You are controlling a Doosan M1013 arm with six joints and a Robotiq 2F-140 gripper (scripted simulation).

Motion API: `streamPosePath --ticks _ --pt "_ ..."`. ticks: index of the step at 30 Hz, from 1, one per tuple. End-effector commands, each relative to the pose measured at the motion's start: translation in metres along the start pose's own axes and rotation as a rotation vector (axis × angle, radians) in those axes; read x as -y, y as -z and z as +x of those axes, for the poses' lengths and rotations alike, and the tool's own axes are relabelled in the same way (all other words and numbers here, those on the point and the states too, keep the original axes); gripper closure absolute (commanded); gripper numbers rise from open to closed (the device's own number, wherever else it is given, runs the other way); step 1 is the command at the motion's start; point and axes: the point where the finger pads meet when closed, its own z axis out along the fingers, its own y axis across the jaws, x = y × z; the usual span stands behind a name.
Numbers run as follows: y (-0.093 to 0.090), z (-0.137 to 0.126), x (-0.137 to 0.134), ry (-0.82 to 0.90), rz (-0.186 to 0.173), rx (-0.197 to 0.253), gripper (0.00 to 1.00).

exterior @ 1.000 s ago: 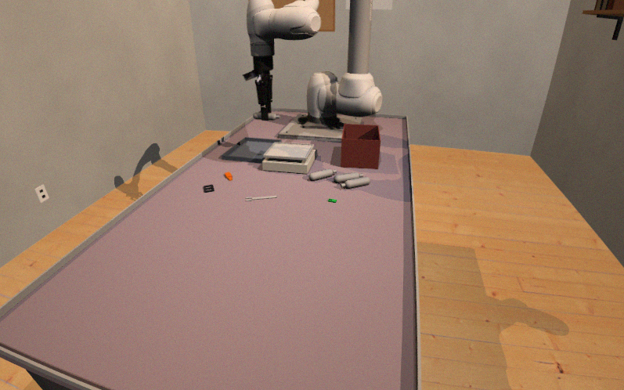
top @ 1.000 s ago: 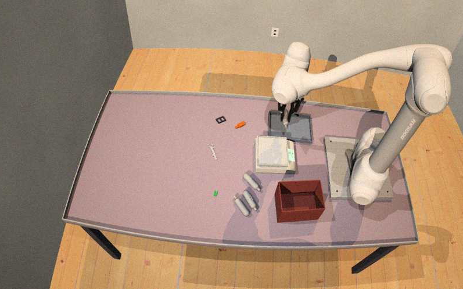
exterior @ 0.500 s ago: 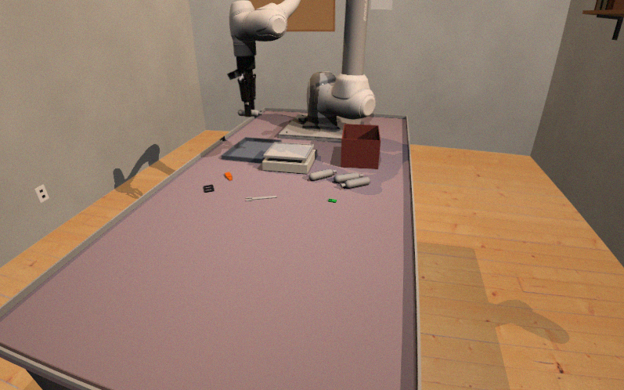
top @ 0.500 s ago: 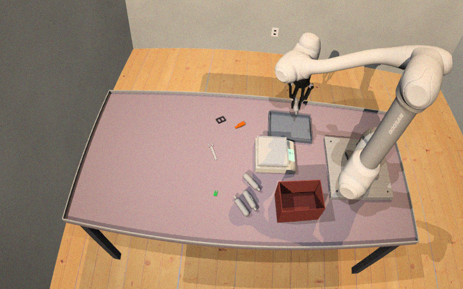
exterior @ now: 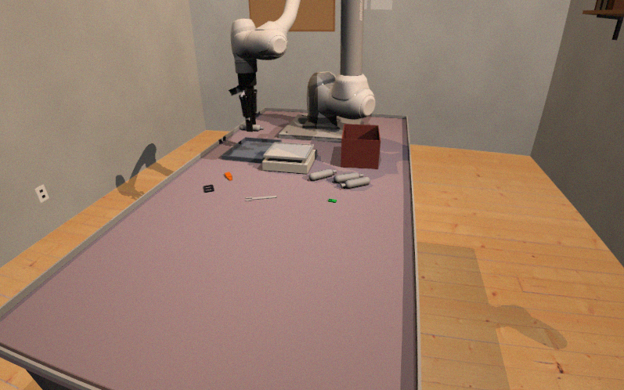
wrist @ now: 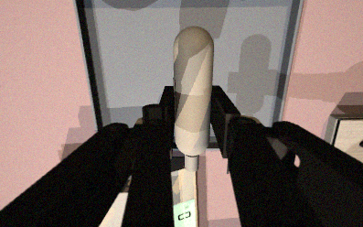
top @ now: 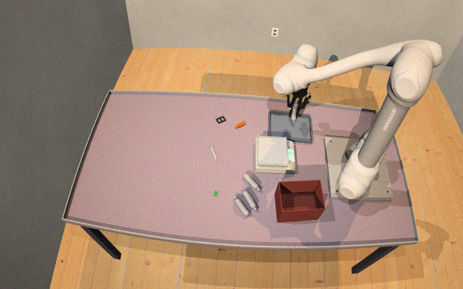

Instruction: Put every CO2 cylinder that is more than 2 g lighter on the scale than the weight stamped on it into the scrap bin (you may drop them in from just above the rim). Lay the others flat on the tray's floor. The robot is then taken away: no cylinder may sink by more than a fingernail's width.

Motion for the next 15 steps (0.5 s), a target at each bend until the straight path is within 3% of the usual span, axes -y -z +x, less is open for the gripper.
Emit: streamPosePath --ticks 1,7,9,15 --pt "-0.021 0.001 0.001 0.0 0.001 -0.001 0.9" --pt "-0.057 0.001 0.002 0.0 0.001 -0.001 0.9" --pt "-0.057 0.001 0.002 0.0 0.001 -0.001 0.9" --pt "-0.081 0.001 0.002 0.0 0.001 -0.001 0.9"
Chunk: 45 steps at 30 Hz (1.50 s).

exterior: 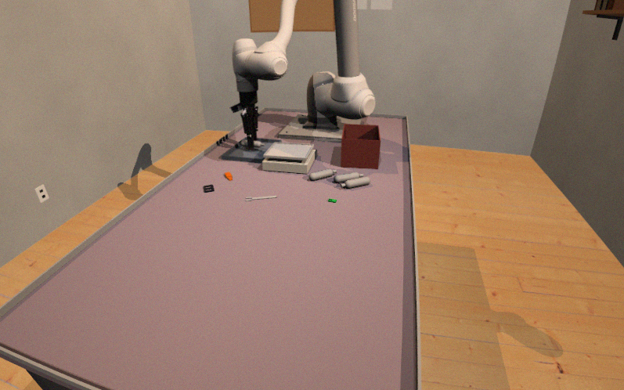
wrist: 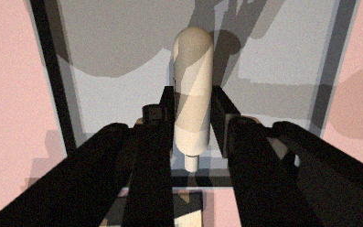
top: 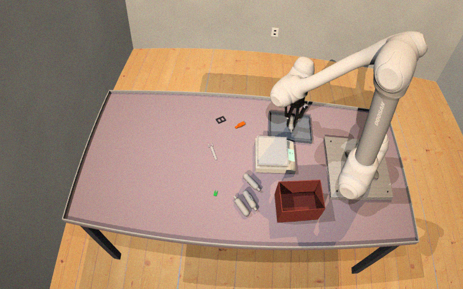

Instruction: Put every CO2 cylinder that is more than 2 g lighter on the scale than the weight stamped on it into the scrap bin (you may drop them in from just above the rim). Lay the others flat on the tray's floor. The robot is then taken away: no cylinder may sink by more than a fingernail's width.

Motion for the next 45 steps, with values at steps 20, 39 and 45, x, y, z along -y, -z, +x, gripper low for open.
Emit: streamPosePath --ticks 20,39,45 --pt "-0.0157 0.0003 0.0008 0.0 0.001 0.0 0.61" --pt "-0.0157 0.0003 0.0008 0.0 0.001 0.0 0.61" --pt "-0.0157 0.0003 0.0008 0.0 0.001 0.0 0.61"
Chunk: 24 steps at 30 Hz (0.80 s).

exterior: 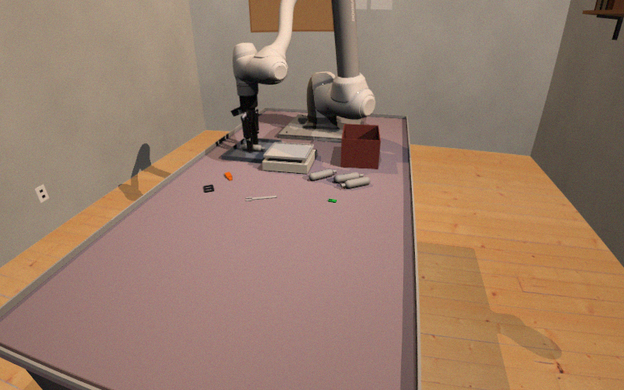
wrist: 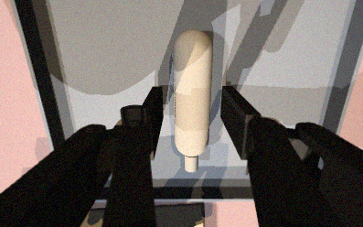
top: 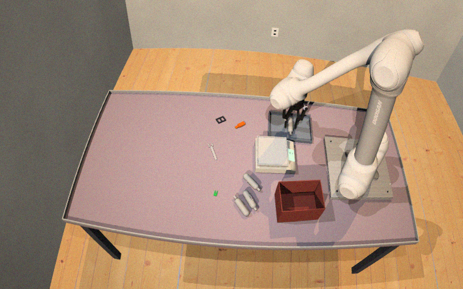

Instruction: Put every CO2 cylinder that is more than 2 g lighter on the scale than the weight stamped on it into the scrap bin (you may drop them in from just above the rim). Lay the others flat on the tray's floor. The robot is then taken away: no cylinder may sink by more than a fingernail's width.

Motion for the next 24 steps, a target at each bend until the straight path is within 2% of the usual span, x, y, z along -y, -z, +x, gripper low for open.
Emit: streamPosePath --ticks 1,9,12,15,17,20,24 --pt "0.0 0.0 0.0 0.0 0.001 0.0 0.61" --pt "0.001 0.0 0.0 0.0 0.001 0.0 0.61" --pt "0.008 0.0 0.0 0.0 0.001 0.0 0.61" --pt "0.023 0.0 0.0 0.0 0.001 0.0 0.61" --pt "0.023 0.0 0.0 0.0 0.001 0.0 0.61" --pt "0.045 0.0 0.0 0.0 0.001 0.0 0.61" --pt "0.085 0.0 0.0 0.0 0.001 0.0 0.61"
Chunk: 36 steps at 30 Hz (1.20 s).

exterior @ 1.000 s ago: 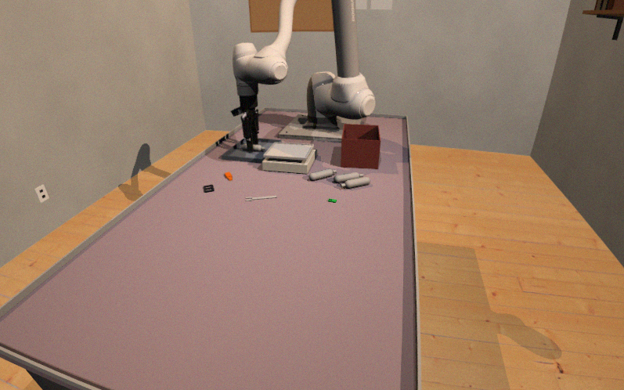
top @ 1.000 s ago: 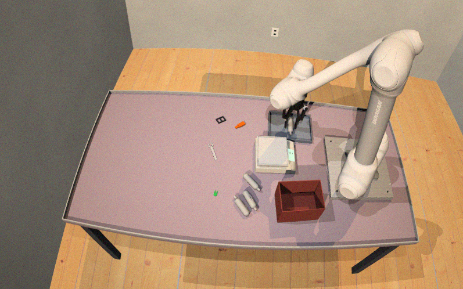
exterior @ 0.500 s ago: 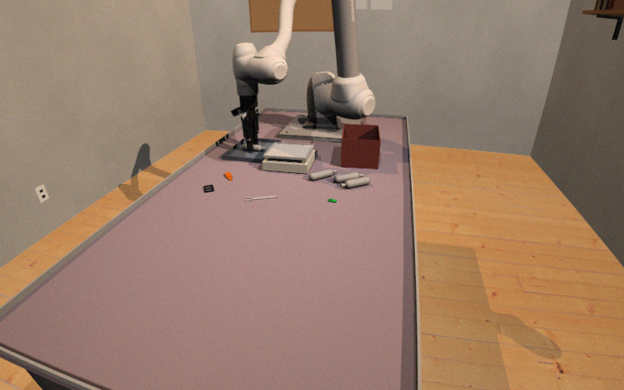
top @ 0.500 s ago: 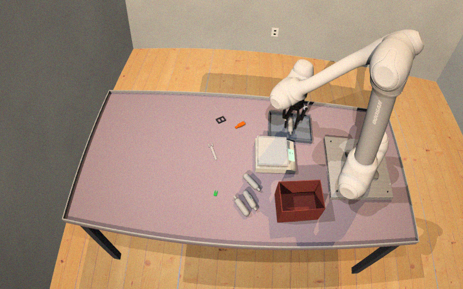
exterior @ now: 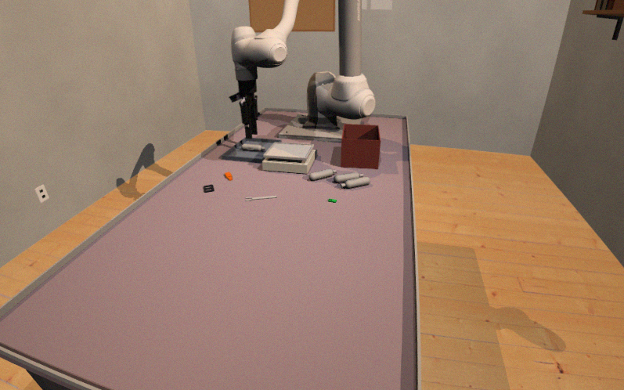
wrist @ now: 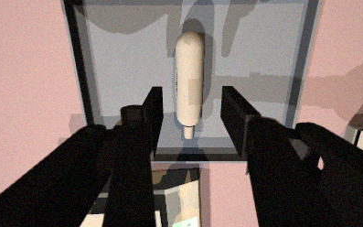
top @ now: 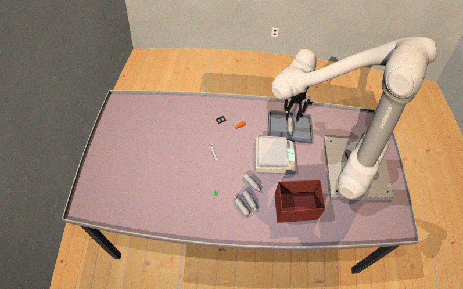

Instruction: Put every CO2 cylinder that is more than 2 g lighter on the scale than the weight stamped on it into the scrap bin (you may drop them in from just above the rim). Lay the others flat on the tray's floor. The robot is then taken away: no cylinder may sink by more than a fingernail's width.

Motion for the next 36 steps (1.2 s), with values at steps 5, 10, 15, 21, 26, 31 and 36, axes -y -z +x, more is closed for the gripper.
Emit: streamPosePath --ticks 5,10,15,21,26,31,36 --pt "0.073 0.0 0.0 0.0 0.0 0.0 0.61" --pt "0.092 0.0 0.0 0.0 0.0 0.0 0.61" --pt "0.103 0.0 0.0 0.0 0.0 0.0 0.61" --pt "0.104 -0.008 0.012 0.019 0.0 0.0 0.69" --pt "0.107 -0.04 0.055 0.09 0.0 0.001 0.69" --pt "0.111 -0.102 0.113 0.212 0.0 0.001 0.69" --pt "0.111 -0.172 0.148 0.397 0.0 0.001 0.69"
